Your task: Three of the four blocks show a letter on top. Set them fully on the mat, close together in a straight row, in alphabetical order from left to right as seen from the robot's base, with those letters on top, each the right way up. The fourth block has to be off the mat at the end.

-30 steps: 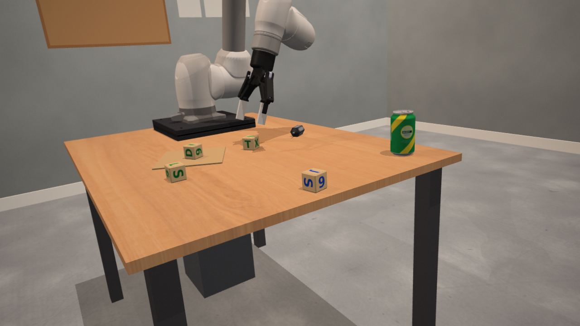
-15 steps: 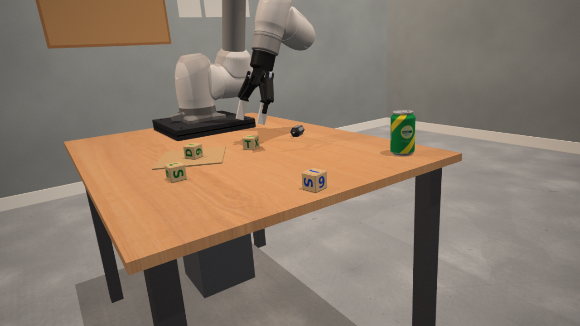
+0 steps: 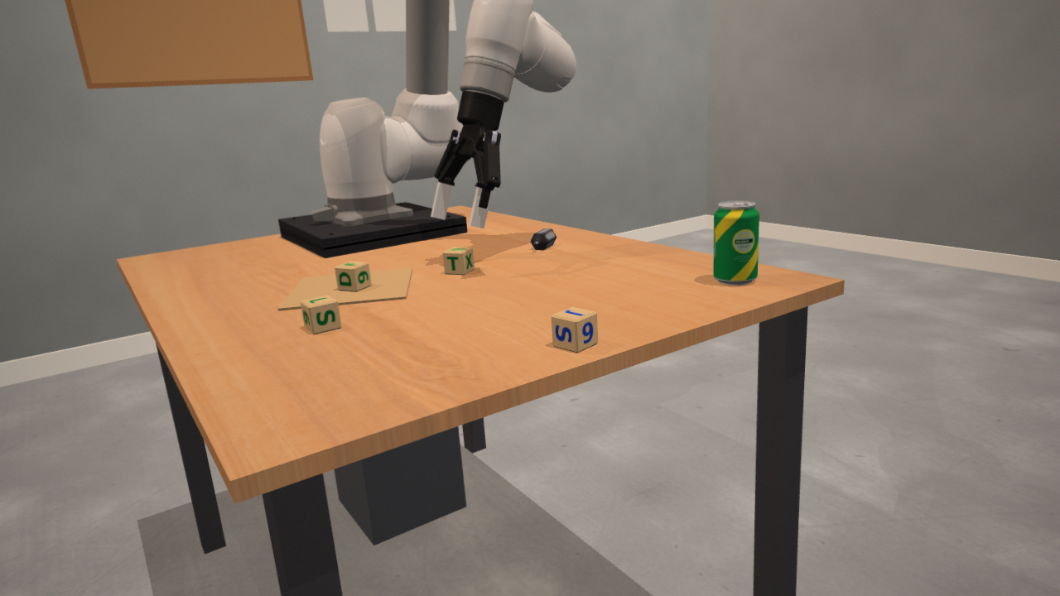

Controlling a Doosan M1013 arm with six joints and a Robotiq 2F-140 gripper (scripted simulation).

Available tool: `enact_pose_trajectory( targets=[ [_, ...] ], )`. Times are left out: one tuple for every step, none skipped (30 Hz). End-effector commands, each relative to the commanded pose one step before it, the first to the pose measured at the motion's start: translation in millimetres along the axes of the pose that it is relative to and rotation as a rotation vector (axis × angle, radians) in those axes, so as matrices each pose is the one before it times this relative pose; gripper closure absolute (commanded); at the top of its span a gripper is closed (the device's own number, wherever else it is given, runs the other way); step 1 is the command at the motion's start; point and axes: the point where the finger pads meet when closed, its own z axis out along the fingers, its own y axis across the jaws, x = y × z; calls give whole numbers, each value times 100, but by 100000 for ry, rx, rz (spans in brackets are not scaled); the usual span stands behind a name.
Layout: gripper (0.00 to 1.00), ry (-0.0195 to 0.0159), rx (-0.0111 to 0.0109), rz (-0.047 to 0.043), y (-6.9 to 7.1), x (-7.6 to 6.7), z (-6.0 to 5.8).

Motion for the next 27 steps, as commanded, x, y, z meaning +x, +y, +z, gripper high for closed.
enact_pose_trajectory(
  targets=[
    [0, -34, 92, 57, -300, 23, -80],
    [0, 0, 0, 0, 0, 0, 0],
    [0, 32, -1, 12, -657, 47, -83],
    [0, 54, -2, 20, -1155, 85, -139],
    [0, 75, -6, 29, -1705, 132, -187],
    [0, 91, -12, 37, -2257, 187, -216],
    [0, 71, -14, 30, -1993, 177, -160],
    [0, 38, -10, 17, -1194, 111, -82],
    [0, 42, -14, 20, -1439, 139, -84],
    [0, 37, -16, 19, -1445, 146, -68],
    [0, 33, -17, 17, -1453, 153, -52],
    [0, 28, -19, 16, -1449, 159, -35],
    [0, 22, -20, 14, -1431, 163, -18],
    [0, 17, -21, 13, -1415, 167, -1],
    [0, 12, -23, 11, -1439, 177, 16],
    [0, 6, -24, 9, -1421, 182, 33],
    [0, 1, -24, 7, -1391, 184, 50],
    [0, 0, 0, 0, 0, 0, 0],
    [0, 0, 0, 0, 0, 0, 0],
    [0, -26, -70, 9, -3743, 531, 224],
    [0, -16, -22, 0, -1135, 172, 94],
    [0, -20, -22, -2, -1107, 172, 105],
    [0, -31, -28, -5, -1398, 225, 150],
    [0, -36, -28, -8, -1370, 229, 168],
    [0, -43, -28, -10, -1369, 237, 188],
    [0, -50, -28, -14, -1371, 246, 211],
    [0, -55, -27, -16, -1313, 245, 223]
  ],
)
